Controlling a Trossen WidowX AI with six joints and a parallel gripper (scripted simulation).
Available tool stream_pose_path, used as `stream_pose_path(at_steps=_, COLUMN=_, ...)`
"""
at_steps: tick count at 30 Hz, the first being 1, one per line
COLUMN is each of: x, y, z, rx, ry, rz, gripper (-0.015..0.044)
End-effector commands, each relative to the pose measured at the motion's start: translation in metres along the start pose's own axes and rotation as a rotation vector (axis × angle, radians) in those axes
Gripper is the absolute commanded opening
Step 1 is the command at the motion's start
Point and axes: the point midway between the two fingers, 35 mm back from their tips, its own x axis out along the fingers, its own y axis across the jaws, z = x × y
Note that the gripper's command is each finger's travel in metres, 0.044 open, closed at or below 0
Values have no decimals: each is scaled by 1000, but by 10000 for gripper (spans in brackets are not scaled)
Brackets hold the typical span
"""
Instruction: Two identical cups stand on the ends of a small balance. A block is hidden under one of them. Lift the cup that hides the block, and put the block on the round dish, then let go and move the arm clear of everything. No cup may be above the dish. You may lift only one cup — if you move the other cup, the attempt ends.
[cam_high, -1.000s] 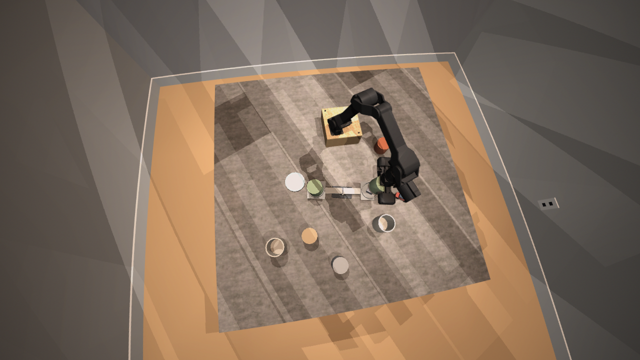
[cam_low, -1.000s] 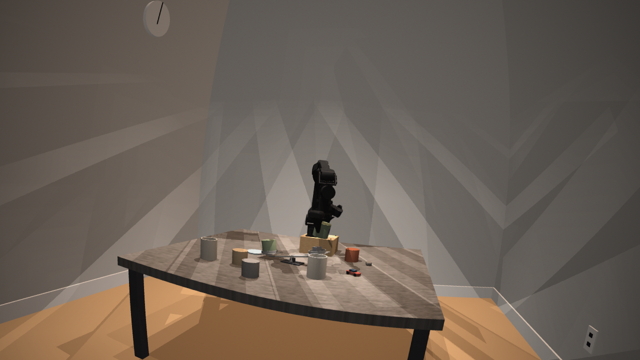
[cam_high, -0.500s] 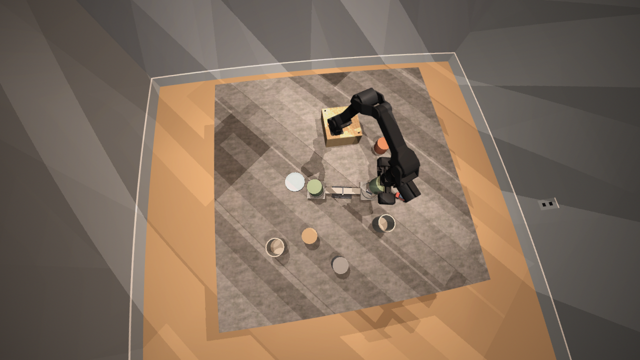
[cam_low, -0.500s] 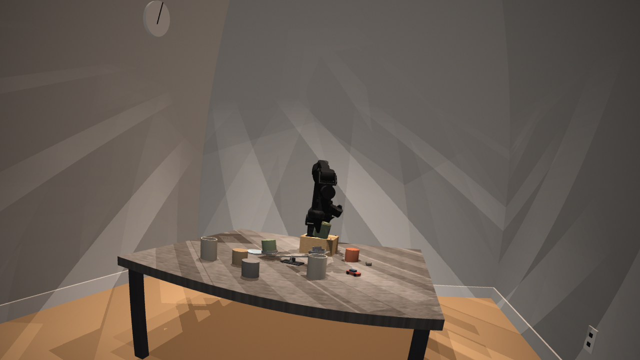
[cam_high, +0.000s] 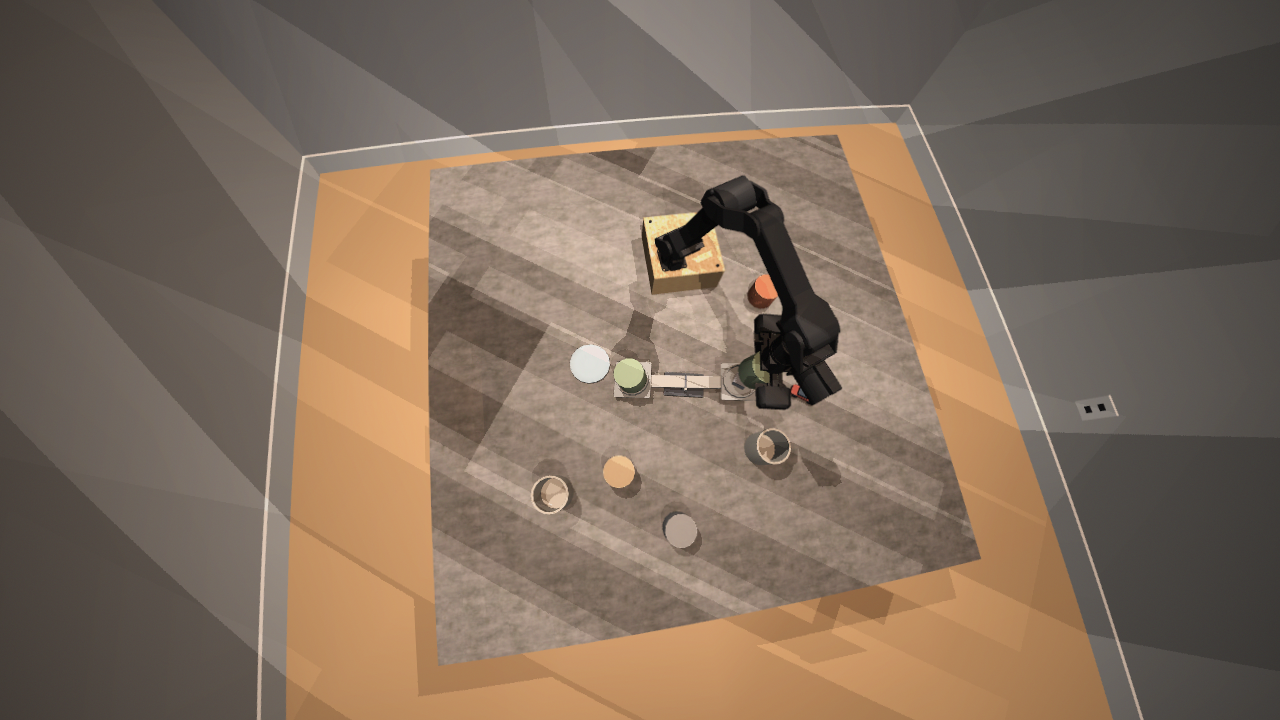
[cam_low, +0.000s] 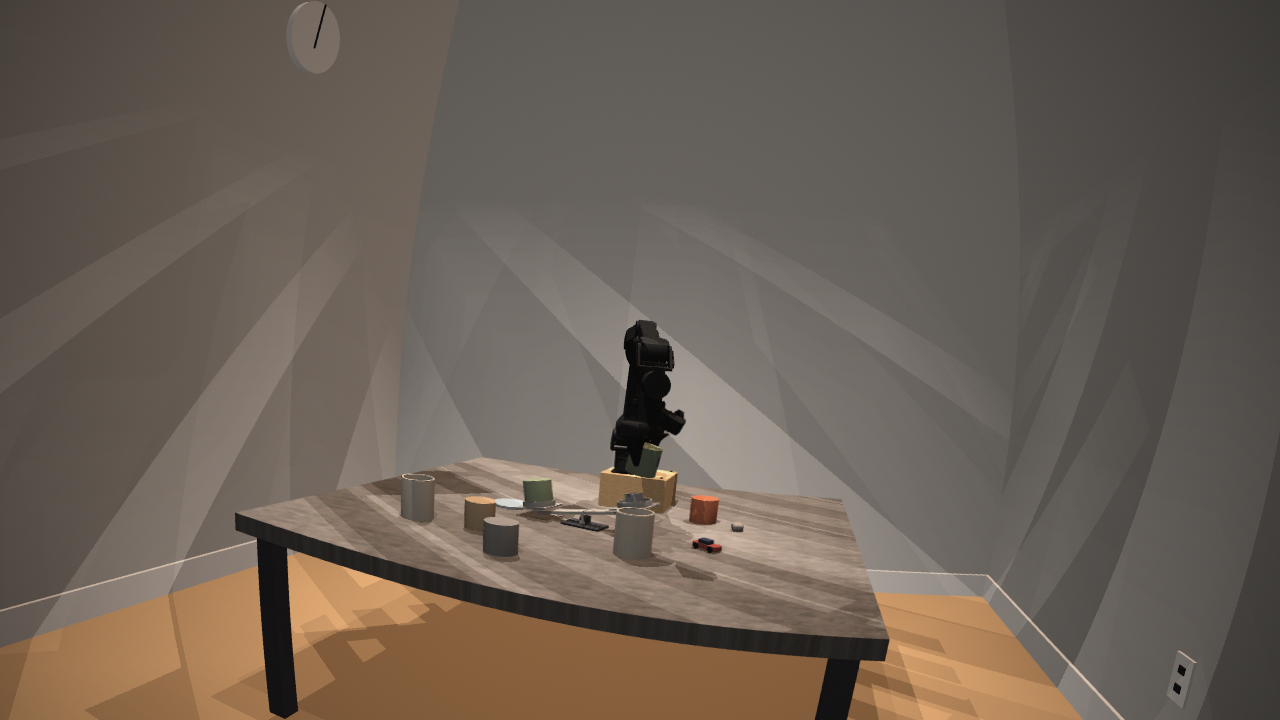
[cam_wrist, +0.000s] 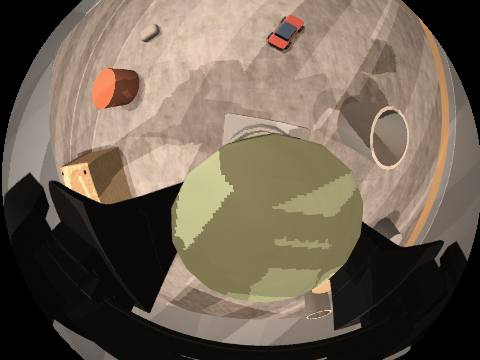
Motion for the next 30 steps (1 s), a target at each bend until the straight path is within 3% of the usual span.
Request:
stream_pose_path(at_steps=1, x=1, y=0, z=1, rx=0, ry=-1, rz=-1, gripper=0)
stream_pose_path(at_steps=22, x=90, y=132, z=94, rx=-4, ry=-16, rz=9, gripper=0)
stream_pose_path(at_steps=30, x=102, y=137, z=95, rx=-4, ry=-16, rz=9, gripper=0)
